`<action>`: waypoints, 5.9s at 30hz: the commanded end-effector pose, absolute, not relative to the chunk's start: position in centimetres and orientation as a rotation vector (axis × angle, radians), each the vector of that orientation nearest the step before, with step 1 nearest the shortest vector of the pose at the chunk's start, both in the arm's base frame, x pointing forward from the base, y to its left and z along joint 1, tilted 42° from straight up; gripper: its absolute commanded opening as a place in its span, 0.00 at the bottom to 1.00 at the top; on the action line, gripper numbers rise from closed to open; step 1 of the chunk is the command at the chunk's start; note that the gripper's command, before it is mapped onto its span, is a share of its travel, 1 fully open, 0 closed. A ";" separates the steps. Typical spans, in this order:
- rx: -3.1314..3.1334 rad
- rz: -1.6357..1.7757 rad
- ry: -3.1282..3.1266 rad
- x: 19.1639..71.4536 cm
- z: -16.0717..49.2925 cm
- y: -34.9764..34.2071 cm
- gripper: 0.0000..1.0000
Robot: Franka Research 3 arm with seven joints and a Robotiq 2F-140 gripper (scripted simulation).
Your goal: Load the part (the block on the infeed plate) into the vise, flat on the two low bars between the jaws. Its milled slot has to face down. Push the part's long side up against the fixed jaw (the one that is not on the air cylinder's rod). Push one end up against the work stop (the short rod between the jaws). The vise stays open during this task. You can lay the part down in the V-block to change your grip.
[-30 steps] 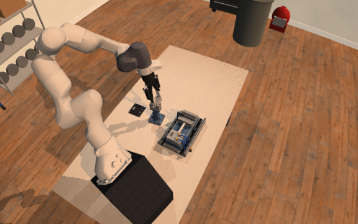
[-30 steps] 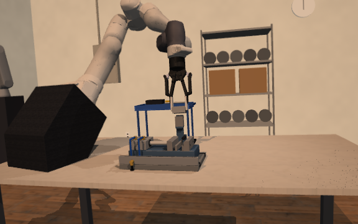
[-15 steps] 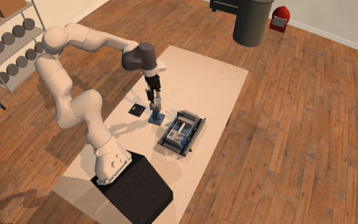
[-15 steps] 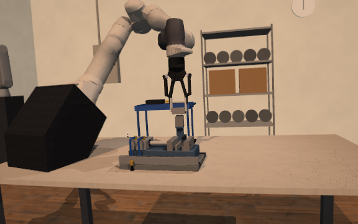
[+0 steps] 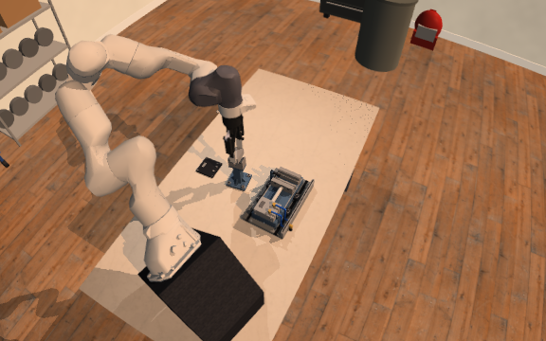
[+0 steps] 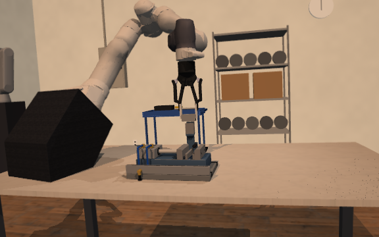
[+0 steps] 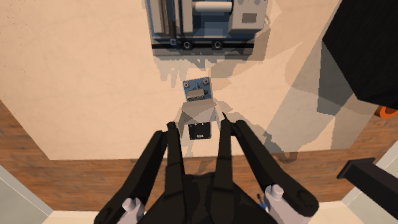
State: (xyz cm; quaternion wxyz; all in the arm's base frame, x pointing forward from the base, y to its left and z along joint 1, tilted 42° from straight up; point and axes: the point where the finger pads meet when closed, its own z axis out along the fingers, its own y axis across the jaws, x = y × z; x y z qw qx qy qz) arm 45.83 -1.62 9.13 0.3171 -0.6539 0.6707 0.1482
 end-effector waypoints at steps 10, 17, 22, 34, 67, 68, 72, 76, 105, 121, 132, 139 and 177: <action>-1.734 0.384 1.730 45.9 9.4 -1.6 0.00; -1.734 0.384 1.730 45.9 9.4 -1.6 0.00; -1.734 0.384 1.730 45.9 9.4 -1.6 0.00; -1.734 0.384 1.730 45.9 9.4 -1.6 0.00; -1.734 0.384 1.730 45.5 10.6 -2.7 0.00; -1.734 0.384 1.730 45.5 10.7 -2.8 0.00; -1.734 0.384 1.730 45.4 11.2 -3.2 0.00; -1.734 0.384 1.730 45.2 11.7 -3.6 0.00; -1.734 0.384 1.730 44.7 13.3 -4.9 0.00; -1.704 0.399 1.772 44.9 13.1 -5.5 0.00; -1.606 0.445 1.900 45.4 12.2 -7.1 0.00; -1.464 0.504 2.055 46.0 11.1 -9.2 0.00; -0.661 0.770 2.581 47.7 5.2 -17.2 0.00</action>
